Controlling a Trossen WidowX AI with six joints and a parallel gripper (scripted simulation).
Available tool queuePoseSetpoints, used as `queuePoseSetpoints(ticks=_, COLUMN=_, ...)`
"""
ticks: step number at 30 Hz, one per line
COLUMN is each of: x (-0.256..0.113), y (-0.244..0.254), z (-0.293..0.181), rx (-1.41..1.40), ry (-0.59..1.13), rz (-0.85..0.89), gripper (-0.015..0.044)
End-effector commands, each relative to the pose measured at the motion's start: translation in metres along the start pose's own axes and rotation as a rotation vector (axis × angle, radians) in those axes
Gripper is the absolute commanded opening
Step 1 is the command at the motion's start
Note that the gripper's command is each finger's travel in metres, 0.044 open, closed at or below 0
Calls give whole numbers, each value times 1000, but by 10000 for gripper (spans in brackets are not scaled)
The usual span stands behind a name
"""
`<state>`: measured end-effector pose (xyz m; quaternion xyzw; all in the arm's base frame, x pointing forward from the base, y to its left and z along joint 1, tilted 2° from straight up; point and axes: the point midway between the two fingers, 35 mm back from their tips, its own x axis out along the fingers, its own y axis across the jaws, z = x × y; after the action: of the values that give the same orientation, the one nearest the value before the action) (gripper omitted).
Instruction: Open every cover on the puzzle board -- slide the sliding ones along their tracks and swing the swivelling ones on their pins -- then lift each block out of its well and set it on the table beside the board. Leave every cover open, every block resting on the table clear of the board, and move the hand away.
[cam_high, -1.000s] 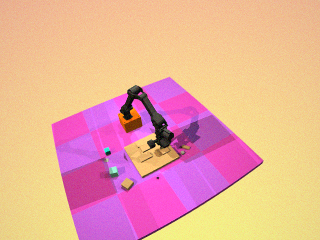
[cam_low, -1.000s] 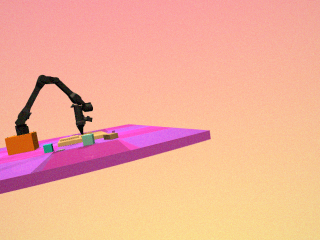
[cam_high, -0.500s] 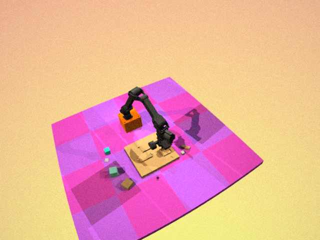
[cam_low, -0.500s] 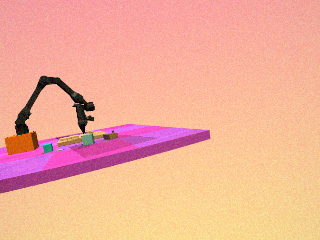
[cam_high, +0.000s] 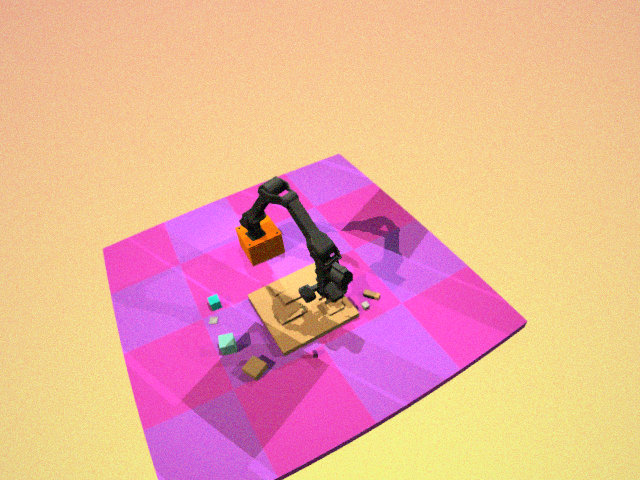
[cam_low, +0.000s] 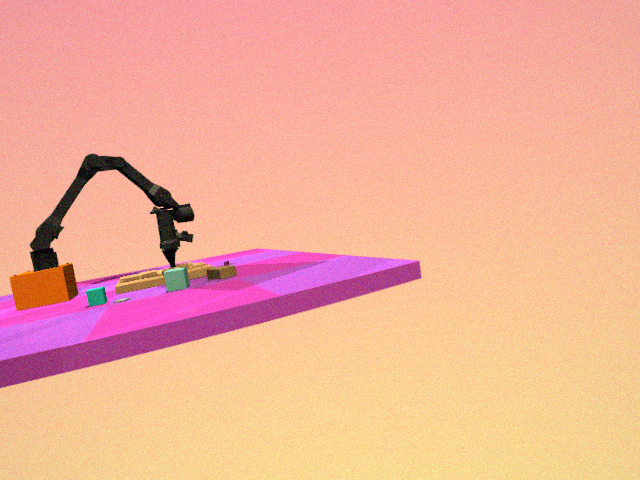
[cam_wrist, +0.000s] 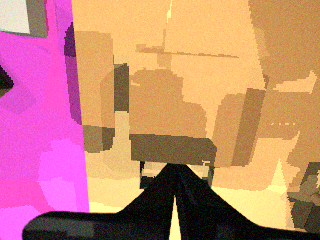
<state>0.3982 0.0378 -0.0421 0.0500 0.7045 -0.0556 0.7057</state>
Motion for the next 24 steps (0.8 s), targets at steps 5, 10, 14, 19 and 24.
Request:
queuePoseSetpoints(ticks=5, x=-2, y=1, z=10, rx=-4, ry=-8, rz=3, gripper=0)
queuePoseSetpoints(ticks=10, x=-2, y=1, z=15, rx=-4, ry=-8, rz=3, gripper=0)
queuePoseSetpoints(ticks=14, x=-2, y=1, z=19, rx=-4, ry=-8, rz=3, gripper=0)
queuePoseSetpoints(ticks=19, x=-1, y=0, z=24, rx=-4, ry=-9, rz=3, gripper=0)
queuePoseSetpoints(ticks=24, x=-1, y=0, z=29, rx=-4, ry=-9, rz=3, gripper=0)
